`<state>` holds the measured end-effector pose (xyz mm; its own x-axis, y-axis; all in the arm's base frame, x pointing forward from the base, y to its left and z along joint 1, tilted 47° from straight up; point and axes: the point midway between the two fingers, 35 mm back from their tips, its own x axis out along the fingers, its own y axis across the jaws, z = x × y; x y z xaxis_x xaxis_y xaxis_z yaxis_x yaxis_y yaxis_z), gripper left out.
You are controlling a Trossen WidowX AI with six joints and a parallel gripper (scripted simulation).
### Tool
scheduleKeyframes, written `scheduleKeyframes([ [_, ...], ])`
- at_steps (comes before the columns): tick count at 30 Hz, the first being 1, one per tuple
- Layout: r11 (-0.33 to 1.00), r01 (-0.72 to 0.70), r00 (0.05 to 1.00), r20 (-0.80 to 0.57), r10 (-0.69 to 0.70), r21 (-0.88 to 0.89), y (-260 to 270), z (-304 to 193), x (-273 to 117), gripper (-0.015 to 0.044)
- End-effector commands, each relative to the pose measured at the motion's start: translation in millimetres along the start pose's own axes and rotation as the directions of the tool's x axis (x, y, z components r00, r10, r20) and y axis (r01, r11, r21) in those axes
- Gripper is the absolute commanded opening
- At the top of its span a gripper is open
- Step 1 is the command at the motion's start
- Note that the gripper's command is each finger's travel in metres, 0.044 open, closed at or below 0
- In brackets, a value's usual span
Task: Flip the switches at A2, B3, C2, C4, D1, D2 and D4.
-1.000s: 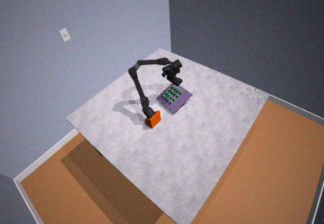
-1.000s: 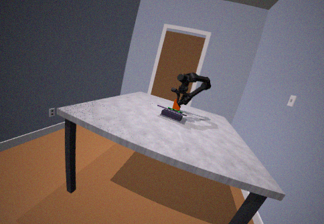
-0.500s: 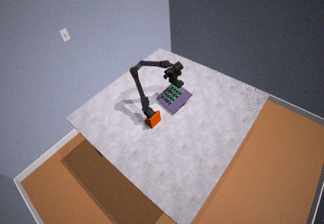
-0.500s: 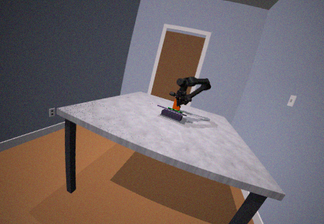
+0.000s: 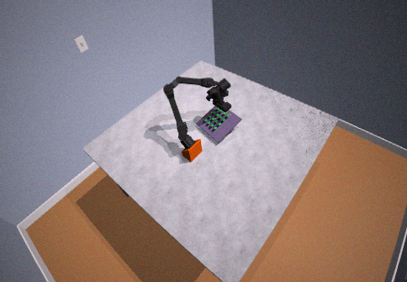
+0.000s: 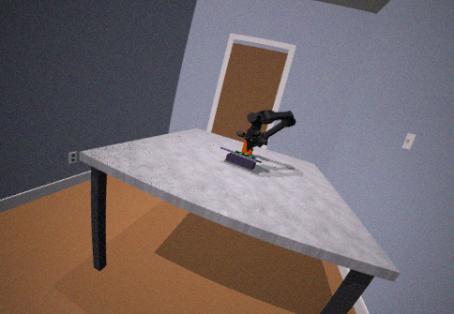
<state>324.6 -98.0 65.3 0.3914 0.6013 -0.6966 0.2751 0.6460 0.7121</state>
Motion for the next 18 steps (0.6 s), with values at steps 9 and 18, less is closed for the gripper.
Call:
scheduleKeyframes([
  [9,1.000,-0.007,1.000,-0.011,0.007,0.012,-0.8,-2.2,12.3,0.0000],
  [18,1.000,-0.007,1.000,-0.011,0.007,0.012,-0.8,-2.2,12.3,0.0000],
])
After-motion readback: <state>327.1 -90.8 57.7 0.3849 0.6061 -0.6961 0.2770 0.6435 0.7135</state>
